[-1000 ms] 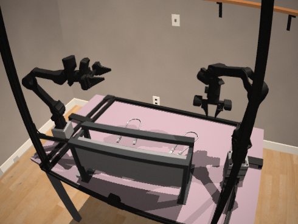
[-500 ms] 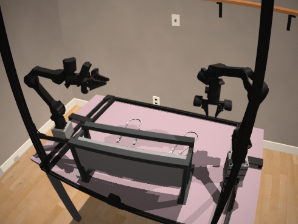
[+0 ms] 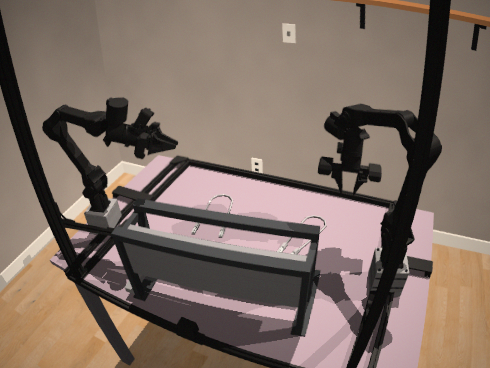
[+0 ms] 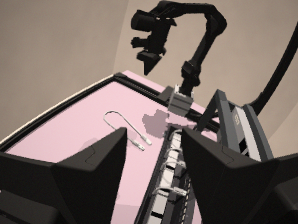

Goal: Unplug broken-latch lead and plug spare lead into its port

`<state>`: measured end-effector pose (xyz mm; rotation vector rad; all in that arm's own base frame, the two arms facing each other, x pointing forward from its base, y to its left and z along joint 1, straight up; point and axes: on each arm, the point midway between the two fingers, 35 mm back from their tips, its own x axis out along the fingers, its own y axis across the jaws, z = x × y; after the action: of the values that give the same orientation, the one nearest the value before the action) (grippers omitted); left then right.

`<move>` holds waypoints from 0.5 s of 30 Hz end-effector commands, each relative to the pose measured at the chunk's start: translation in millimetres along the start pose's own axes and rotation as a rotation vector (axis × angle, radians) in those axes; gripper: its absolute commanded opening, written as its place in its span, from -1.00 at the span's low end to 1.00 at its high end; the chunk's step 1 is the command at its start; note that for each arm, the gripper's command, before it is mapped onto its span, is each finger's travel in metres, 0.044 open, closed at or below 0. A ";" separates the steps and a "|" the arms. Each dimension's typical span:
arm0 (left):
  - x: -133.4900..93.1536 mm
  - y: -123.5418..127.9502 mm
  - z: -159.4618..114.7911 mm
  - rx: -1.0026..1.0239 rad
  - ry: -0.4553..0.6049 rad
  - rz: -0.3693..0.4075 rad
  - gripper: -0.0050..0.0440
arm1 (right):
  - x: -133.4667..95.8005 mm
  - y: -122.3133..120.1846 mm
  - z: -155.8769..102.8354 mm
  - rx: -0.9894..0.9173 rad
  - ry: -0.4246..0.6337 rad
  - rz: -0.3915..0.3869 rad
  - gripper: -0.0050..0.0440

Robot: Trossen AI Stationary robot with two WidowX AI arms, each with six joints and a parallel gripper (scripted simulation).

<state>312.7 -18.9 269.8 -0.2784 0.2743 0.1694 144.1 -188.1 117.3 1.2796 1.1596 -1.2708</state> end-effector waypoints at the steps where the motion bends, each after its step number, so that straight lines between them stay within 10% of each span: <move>1: -0.1 -0.5 0.1 -0.018 0.010 0.016 -0.08 | 0.0 0.0 0.0 0.000 0.000 0.000 -0.08; 11: -0.1 -0.5 0.1 -0.018 0.010 0.016 -0.08 | 0.0 0.0 0.0 0.000 0.000 0.000 -0.08; 12: 4.9 -2.8 -27.6 -0.164 0.177 0.109 -0.08 | 0.0 0.0 0.0 0.000 0.000 0.000 -0.08; 15: 4.9 -2.8 -27.6 -0.164 0.177 0.109 -0.08 | 0.0 0.0 0.0 0.000 0.000 0.000 -0.08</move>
<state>311.5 -26.7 250.6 -0.4103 0.4096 0.2449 144.1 -188.1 117.3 1.2796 1.1596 -1.2708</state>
